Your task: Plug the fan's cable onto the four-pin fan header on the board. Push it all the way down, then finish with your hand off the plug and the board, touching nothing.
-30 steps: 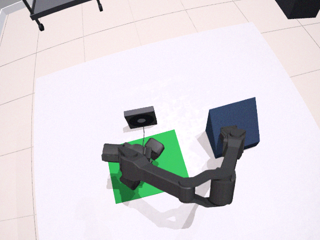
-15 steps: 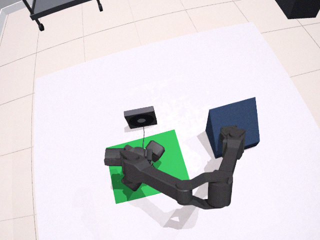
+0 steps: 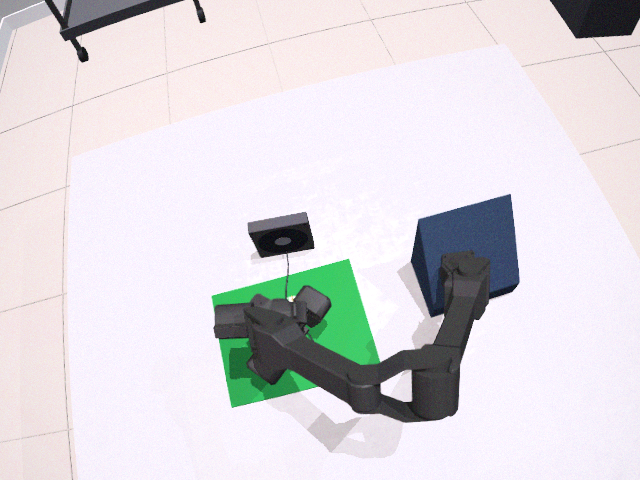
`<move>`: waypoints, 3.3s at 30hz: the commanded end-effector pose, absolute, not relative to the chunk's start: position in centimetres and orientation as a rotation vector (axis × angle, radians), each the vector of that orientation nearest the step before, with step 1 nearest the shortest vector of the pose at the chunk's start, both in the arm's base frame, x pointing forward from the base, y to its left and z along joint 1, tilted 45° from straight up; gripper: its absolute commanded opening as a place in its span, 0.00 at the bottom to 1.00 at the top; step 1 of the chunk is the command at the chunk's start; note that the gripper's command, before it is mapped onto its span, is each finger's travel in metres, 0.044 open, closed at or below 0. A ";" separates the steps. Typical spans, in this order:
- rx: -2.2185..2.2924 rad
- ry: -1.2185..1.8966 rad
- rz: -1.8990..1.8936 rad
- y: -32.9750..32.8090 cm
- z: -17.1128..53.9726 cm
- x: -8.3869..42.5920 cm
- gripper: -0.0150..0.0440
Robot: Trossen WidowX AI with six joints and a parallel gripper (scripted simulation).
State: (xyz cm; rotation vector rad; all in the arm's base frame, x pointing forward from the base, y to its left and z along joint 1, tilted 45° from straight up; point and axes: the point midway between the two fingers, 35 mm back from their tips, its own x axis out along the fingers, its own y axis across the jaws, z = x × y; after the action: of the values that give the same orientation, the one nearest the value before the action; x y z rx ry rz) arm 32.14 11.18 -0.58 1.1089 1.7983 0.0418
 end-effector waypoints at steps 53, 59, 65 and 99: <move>0.599 1.587 0.623 5.8 0.9 32.8 0.25; 0.443 1.499 0.777 5.3 0.4 32.8 0.25; 0.286 1.401 0.922 4.7 -0.2 32.8 0.25; -0.602 0.662 1.573 1.7 -3.2 32.4 0.25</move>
State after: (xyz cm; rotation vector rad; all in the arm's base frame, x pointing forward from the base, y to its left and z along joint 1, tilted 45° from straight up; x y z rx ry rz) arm 32.39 2.11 -2.82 -0.5061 0.7464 1.5236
